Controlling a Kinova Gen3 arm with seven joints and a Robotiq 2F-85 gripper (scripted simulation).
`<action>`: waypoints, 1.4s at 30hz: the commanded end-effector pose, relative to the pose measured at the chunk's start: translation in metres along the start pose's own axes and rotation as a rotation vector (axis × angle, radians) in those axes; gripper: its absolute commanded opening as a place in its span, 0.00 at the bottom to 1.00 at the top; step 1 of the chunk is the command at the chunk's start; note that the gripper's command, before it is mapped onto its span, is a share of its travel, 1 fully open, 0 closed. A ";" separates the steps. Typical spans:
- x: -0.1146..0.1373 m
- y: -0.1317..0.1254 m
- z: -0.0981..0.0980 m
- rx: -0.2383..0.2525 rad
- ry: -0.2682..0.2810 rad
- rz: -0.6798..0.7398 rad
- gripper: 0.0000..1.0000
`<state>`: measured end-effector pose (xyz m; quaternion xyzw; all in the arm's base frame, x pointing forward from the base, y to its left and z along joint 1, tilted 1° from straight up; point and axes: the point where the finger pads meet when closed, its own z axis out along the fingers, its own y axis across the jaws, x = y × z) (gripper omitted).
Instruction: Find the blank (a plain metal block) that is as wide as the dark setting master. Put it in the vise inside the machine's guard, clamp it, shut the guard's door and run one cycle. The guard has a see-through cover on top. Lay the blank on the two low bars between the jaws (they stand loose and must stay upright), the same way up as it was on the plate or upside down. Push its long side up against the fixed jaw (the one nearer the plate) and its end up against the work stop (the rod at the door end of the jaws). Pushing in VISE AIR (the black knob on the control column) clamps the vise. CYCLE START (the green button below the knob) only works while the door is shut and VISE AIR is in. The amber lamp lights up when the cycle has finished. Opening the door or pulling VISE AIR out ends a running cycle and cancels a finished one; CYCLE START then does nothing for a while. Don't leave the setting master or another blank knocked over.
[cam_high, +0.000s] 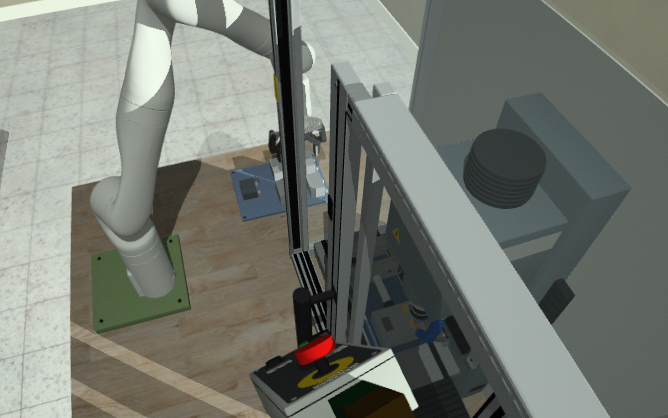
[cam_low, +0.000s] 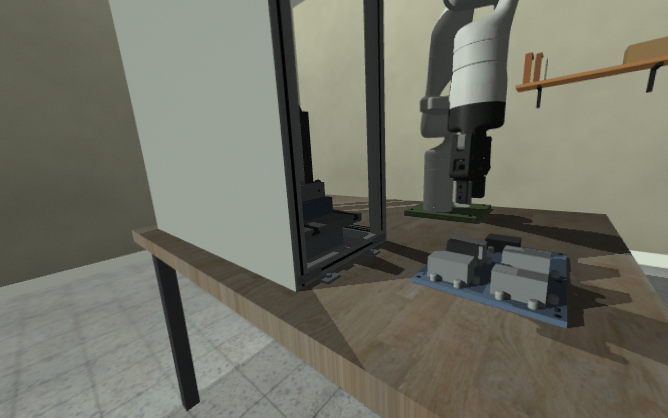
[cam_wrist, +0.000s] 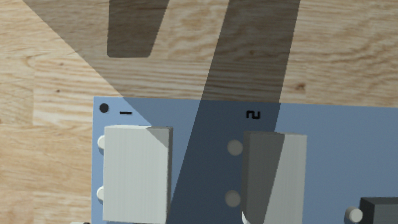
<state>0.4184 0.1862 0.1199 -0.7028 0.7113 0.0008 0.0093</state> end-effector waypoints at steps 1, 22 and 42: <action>0.005 -0.004 0.002 -0.009 0.001 0.012 1.00; 0.015 -0.039 0.000 -0.009 0.001 0.012 1.00; 0.015 -0.040 0.034 -0.007 0.005 0.013 1.00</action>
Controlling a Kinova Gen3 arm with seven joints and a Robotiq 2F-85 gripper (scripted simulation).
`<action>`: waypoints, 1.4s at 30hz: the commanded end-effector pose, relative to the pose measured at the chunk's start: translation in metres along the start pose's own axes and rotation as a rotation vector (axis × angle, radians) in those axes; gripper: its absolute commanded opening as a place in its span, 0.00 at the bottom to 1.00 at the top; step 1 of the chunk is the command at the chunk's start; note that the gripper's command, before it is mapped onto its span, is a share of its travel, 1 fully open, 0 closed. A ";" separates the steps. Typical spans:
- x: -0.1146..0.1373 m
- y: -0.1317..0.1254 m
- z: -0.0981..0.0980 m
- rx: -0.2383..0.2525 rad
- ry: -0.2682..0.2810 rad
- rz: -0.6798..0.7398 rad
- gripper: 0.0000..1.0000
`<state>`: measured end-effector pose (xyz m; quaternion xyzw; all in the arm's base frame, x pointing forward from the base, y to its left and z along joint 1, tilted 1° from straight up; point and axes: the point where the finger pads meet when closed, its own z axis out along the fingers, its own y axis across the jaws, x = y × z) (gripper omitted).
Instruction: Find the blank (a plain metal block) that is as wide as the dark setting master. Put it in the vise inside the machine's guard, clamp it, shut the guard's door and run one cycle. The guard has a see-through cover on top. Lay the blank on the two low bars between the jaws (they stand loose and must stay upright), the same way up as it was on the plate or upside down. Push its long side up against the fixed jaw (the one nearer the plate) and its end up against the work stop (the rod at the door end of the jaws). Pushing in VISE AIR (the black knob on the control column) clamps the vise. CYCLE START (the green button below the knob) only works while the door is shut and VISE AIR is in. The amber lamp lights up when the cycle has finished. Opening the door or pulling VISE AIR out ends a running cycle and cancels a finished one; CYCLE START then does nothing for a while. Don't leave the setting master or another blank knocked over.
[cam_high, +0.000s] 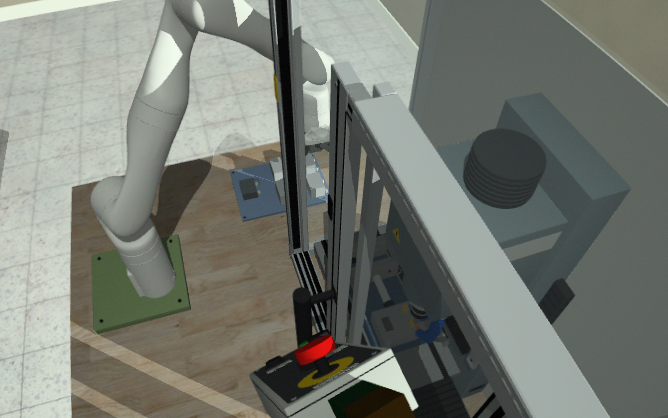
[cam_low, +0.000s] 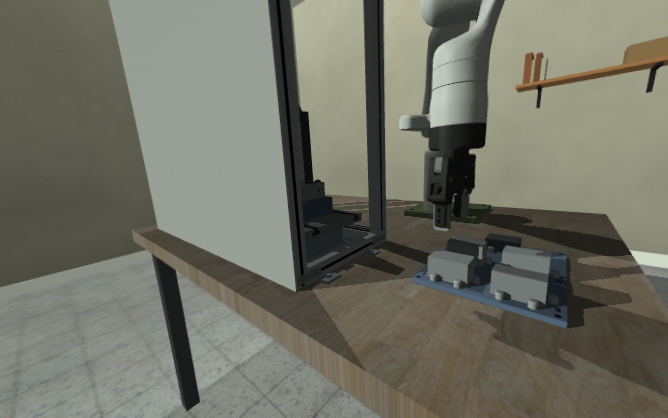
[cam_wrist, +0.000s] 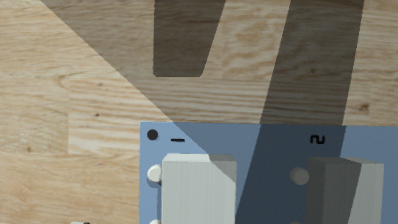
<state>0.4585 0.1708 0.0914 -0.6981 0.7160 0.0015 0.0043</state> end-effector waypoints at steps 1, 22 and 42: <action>0.000 0.000 0.011 0.000 -0.002 -0.001 1.00; -0.001 0.001 0.042 -0.001 -0.005 -0.001 1.00; -0.001 0.001 0.043 -0.001 -0.005 -0.001 1.00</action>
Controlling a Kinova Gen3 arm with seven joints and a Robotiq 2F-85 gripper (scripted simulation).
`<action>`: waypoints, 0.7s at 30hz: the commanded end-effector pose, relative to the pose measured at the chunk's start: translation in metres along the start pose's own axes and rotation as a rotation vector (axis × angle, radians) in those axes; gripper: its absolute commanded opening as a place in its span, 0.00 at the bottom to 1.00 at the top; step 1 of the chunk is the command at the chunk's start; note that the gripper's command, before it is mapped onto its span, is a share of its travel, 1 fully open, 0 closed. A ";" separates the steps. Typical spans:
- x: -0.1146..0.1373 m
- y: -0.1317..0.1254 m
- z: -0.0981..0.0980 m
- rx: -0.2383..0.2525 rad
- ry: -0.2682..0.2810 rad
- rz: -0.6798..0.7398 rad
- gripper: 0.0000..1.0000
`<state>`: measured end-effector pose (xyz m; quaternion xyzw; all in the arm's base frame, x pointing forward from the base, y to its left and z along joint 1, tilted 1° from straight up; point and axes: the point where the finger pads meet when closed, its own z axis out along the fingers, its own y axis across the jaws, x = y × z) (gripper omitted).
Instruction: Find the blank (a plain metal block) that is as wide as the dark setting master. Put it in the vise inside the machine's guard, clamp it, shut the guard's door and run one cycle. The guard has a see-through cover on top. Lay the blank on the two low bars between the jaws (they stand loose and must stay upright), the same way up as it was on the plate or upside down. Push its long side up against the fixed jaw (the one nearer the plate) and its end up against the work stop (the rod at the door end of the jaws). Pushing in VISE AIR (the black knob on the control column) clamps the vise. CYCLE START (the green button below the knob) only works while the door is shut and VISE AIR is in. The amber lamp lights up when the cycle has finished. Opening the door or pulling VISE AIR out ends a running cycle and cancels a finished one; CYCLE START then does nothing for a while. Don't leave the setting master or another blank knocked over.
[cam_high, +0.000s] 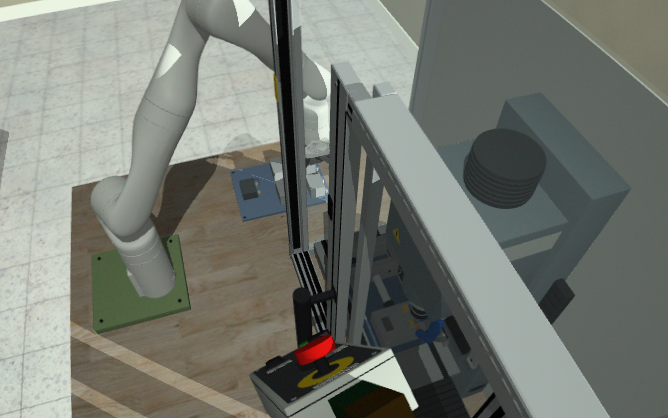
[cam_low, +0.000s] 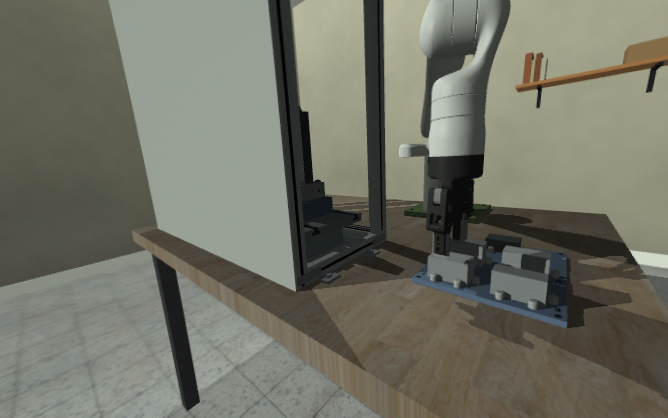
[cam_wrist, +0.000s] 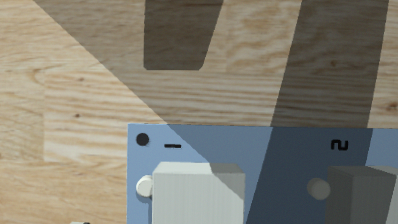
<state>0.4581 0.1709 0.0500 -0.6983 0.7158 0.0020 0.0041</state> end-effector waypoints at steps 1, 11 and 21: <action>-0.001 0.001 0.001 0.000 -0.005 -0.001 1.00; 0.000 0.000 0.002 0.001 -0.003 -0.001 1.00; 0.000 0.000 0.004 0.000 -0.005 -0.001 1.00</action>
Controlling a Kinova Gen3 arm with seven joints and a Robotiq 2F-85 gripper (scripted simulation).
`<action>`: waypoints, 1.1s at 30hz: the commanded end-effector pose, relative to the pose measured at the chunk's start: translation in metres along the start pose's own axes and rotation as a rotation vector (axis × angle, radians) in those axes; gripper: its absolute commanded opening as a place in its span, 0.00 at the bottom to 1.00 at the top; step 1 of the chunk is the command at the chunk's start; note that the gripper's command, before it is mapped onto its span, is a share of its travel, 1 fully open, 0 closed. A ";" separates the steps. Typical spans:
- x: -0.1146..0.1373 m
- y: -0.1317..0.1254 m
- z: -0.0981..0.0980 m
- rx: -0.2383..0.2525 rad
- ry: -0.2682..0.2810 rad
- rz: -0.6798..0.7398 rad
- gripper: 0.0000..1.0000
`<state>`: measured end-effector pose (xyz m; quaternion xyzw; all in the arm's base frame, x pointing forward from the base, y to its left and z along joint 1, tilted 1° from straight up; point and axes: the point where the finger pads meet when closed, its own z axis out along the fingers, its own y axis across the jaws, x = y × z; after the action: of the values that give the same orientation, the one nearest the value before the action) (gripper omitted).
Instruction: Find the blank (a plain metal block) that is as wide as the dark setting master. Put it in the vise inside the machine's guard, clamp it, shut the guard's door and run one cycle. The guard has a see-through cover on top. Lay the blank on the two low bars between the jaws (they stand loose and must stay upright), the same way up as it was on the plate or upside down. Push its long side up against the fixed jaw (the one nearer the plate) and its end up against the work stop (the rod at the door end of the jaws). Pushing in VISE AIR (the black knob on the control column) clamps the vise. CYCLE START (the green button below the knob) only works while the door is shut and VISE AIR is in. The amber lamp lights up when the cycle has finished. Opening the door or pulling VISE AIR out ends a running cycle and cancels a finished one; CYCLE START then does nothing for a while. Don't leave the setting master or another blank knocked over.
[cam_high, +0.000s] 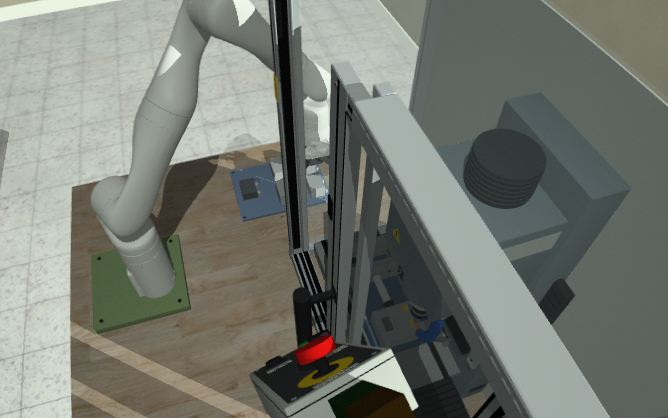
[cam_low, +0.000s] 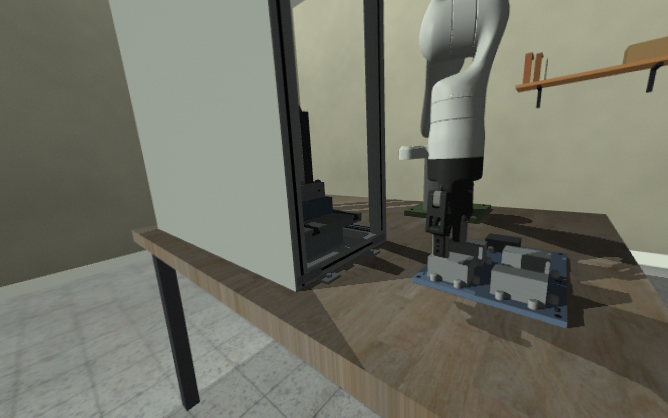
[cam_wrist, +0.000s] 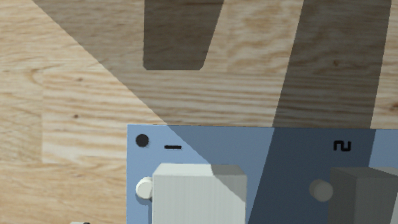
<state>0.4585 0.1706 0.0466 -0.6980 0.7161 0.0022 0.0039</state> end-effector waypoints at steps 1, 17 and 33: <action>-0.001 0.000 0.001 0.001 -0.005 -0.002 1.00; -0.001 0.000 0.004 0.001 -0.005 -0.002 1.00; -0.001 0.000 0.007 0.001 -0.005 -0.002 1.00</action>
<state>0.4592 0.1708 0.0405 -0.6978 0.7163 0.0023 0.0042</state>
